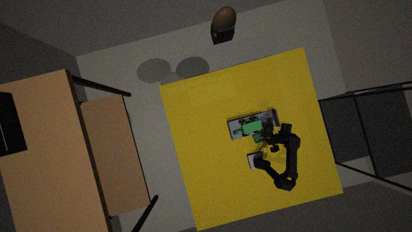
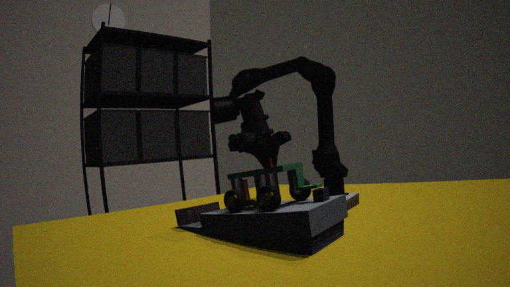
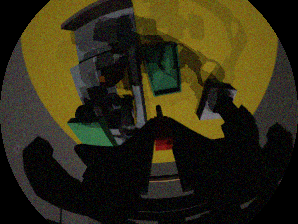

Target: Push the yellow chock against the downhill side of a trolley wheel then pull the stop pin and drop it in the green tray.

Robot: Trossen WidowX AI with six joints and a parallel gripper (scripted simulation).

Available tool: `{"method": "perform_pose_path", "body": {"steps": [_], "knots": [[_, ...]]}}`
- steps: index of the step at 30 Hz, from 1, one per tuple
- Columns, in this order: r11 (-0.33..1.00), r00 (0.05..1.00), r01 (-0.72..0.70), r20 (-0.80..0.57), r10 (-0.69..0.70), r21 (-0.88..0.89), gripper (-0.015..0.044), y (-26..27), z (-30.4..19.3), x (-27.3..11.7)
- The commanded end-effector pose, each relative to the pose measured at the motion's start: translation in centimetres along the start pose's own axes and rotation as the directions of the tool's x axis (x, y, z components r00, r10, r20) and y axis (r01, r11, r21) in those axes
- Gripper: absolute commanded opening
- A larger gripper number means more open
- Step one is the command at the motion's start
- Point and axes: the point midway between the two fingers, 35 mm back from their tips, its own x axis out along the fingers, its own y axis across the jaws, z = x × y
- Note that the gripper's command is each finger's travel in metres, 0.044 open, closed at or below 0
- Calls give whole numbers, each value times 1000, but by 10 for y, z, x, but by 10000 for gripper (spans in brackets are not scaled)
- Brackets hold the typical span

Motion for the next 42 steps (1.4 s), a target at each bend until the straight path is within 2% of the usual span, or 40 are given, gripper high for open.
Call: {"method": "perform_pose_path", "body": {"steps": [1, 9, 21, 31, 42], "knots": [[1000, 1000, -7, 8, 7, -8, 0, 0, 15, -5], [1000, 1000, -7, 13, 7, 12, 0, -1, 24, -6], [938, 996, -47, 86, 18, 345, 0, -1, 21, -5], [798, 989, -101, 147, 16, 594, 0, -2, 19, -5], [568, 977, -179, 211, 9, 803, 0, -1, 16, -4]]}}
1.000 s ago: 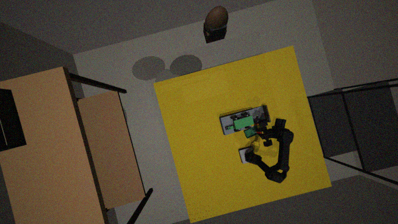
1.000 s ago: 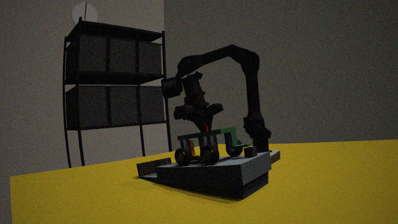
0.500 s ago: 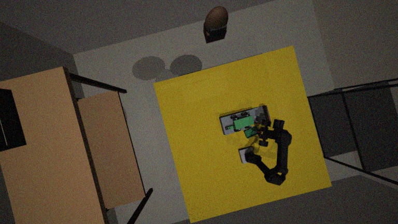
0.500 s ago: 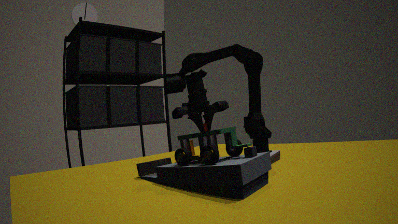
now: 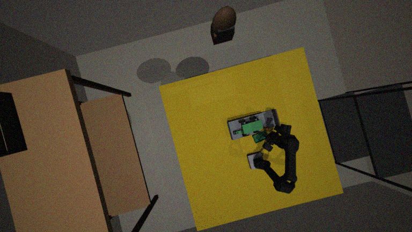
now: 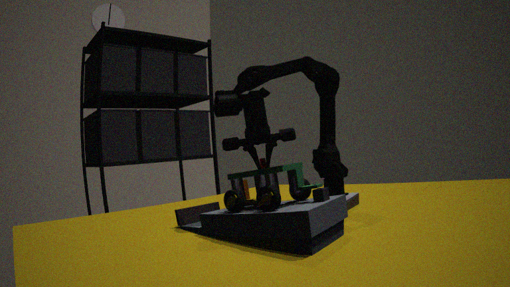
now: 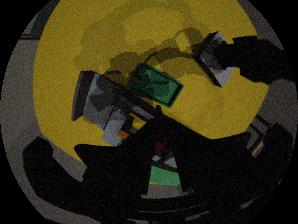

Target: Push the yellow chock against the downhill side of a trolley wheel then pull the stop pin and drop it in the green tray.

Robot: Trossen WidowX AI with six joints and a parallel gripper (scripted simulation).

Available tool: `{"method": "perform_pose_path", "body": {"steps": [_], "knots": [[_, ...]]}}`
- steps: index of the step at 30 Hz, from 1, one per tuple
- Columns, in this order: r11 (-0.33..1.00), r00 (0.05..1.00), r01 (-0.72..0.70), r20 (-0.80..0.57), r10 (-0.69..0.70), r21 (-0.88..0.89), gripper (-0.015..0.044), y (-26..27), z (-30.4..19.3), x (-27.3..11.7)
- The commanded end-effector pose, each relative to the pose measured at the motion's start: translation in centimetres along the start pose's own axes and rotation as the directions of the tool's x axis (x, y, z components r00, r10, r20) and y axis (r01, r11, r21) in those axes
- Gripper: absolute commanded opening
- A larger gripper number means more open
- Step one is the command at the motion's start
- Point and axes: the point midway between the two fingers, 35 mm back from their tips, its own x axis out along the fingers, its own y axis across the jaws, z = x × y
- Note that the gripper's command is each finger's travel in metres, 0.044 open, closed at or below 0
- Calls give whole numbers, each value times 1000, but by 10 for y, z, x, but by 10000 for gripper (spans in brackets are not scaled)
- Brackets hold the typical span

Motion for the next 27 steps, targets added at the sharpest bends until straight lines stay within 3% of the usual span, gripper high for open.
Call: {"method": "perform_pose_path", "body": {"steps": [1, 15, 27], "knots": [[994, 1000, -18, 19, 16, 109, 0, -1, 0, 1], [867, 994, -104, 69, 81, 487, 0, -3, -2, 0], [858, 994, -108, 72, 83, 503, 0, -8, 7, 10]]}}
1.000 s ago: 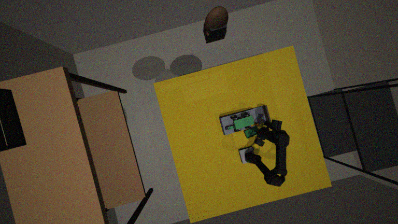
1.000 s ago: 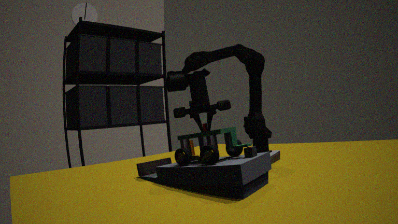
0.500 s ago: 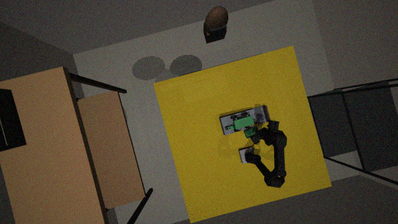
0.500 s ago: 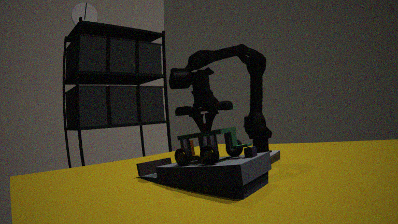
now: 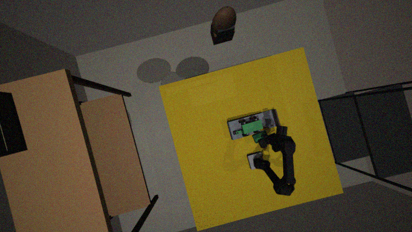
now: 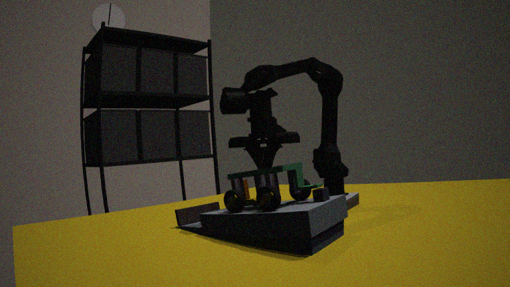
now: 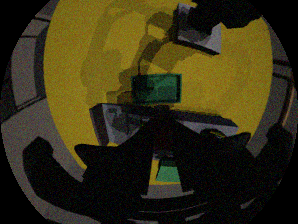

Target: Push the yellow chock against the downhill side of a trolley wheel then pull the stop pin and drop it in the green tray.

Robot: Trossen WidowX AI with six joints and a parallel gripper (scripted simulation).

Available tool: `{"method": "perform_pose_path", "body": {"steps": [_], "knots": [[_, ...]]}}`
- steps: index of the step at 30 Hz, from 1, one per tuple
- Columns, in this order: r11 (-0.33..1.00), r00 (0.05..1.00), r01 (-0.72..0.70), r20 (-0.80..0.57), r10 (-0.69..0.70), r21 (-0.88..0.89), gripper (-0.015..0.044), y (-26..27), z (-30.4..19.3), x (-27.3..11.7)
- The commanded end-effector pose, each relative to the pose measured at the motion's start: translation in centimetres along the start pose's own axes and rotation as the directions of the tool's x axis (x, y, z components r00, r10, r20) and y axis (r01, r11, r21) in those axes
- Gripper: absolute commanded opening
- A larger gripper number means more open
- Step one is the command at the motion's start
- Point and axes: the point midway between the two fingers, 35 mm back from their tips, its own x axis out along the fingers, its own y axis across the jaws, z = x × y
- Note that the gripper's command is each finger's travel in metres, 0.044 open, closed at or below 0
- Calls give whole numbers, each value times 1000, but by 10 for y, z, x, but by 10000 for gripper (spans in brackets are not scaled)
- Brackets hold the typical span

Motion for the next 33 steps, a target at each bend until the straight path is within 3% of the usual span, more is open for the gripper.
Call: {"method": "perform_pose_path", "body": {"steps": [1, 9, 20, 33], "knots": [[1000, 1000, -1, 8, 1, 5, 0, -1, 10, 9], [1000, 1000, -4, 10, 4, 5, 0, -3, 18, 17], [987, 987, -162, 8, 162, 3, 0, 6, 16, 42], [985, 985, -175, 7, 175, 3, 0, 26, 18, 80]]}}
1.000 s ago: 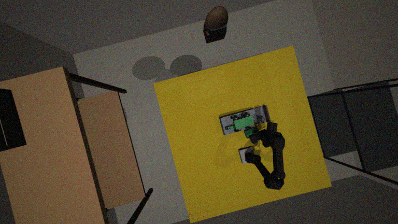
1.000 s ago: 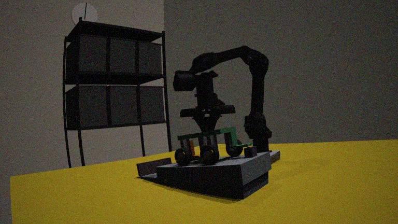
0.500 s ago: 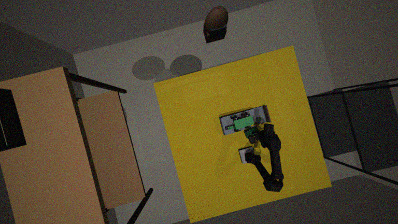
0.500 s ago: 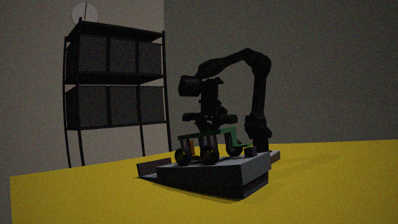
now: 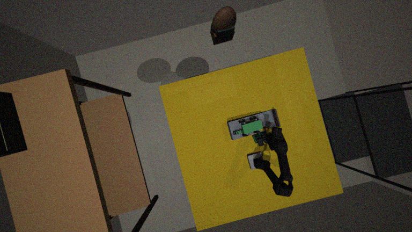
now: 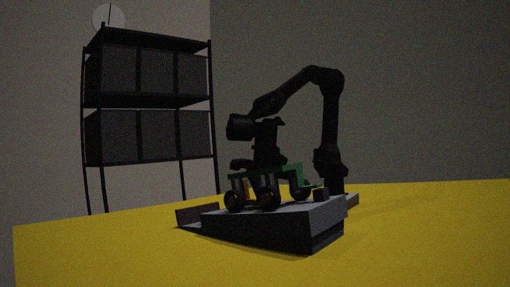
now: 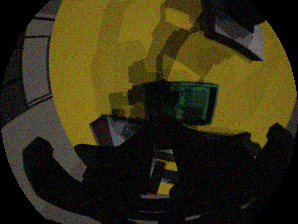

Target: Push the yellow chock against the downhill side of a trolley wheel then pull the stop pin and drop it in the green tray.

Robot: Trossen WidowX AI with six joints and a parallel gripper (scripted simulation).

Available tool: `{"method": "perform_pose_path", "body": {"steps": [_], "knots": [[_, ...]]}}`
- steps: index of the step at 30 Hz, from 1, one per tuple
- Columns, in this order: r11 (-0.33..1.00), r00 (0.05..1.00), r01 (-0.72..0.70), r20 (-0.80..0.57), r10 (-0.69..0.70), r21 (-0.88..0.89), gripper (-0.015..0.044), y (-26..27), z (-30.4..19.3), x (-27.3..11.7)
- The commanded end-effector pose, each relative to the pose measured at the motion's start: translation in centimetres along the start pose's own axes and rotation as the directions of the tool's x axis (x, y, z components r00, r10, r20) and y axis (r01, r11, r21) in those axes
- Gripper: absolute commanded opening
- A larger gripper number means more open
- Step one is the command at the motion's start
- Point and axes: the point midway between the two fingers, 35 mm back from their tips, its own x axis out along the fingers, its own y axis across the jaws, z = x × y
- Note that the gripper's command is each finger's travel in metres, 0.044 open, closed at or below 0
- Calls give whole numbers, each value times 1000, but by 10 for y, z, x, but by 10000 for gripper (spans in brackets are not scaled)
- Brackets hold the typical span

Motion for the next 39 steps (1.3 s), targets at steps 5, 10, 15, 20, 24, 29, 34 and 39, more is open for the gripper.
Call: {"method": "perform_pose_path", "body": {"steps": [5, 10, 15, 20, 24, 29, 34, 39], "knots": [[1000, 1000, 0, 5, 0, -6, 53, 1, 3, 9], [1000, 1000, 0, 5, 0, -6, 184, -1, 2, 8], [1000, 1000, 0, 5, 0, -6, 190, -5, 2, 8], [1000, 1000, 0, 5, 0, -6, 190, -8, 1, 9], [1000, 1000, 1, 5, -1, -6, 190, -10, 1, 9], [1000, 1000, 1, 5, -1, -6, 190, -13, 0, 9], [1000, 1000, 1, 5, -1, -6, 190, -16, 0, 10], [1000, 1000, 1, 5, -1, -6, 190, -19, -1, 10]]}}
